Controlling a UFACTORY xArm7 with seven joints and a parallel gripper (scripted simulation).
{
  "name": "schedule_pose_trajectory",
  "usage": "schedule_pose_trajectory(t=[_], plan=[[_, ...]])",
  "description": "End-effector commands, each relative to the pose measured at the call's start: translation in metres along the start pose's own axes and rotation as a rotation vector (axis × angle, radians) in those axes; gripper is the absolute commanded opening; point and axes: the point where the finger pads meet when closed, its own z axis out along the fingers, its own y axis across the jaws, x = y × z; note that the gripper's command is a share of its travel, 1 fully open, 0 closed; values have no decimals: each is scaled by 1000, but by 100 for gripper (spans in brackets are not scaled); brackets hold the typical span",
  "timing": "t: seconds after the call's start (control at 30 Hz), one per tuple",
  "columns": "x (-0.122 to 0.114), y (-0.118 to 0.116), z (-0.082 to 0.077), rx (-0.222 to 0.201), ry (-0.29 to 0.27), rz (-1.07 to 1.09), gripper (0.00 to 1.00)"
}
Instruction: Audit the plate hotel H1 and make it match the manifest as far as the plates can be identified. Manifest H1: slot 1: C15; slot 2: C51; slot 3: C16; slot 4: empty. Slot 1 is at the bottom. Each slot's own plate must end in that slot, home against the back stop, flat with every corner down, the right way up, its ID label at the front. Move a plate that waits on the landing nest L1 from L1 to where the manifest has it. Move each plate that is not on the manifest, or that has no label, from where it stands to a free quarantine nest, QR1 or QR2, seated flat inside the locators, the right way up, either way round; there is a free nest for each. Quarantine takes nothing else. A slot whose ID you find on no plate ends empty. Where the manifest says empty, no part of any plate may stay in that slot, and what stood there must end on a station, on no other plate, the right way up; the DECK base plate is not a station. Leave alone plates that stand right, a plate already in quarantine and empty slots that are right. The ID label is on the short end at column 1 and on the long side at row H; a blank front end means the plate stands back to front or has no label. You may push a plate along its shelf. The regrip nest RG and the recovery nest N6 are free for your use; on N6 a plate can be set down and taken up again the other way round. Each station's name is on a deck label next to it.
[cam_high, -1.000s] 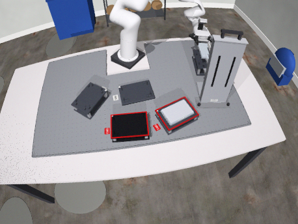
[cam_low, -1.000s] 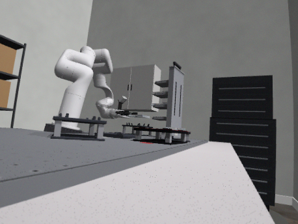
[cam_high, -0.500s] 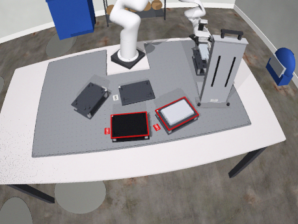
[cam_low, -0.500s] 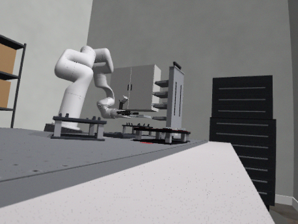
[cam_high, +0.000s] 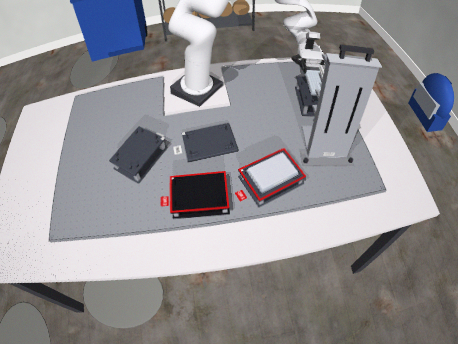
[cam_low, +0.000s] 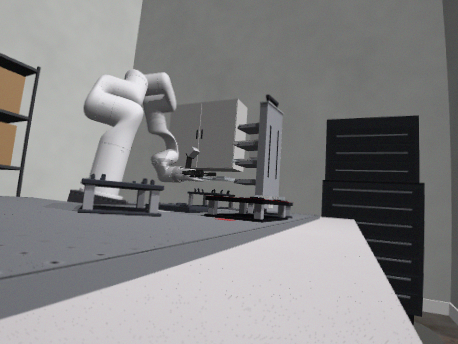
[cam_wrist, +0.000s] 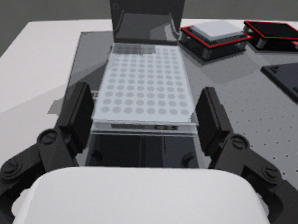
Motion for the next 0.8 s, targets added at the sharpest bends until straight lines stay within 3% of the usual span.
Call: schedule_pose_trajectory(t=[0.0,0.77], plan=[[1,-1,5,0,-1,3,0],[1,-1,31,0,-1,3,0]])
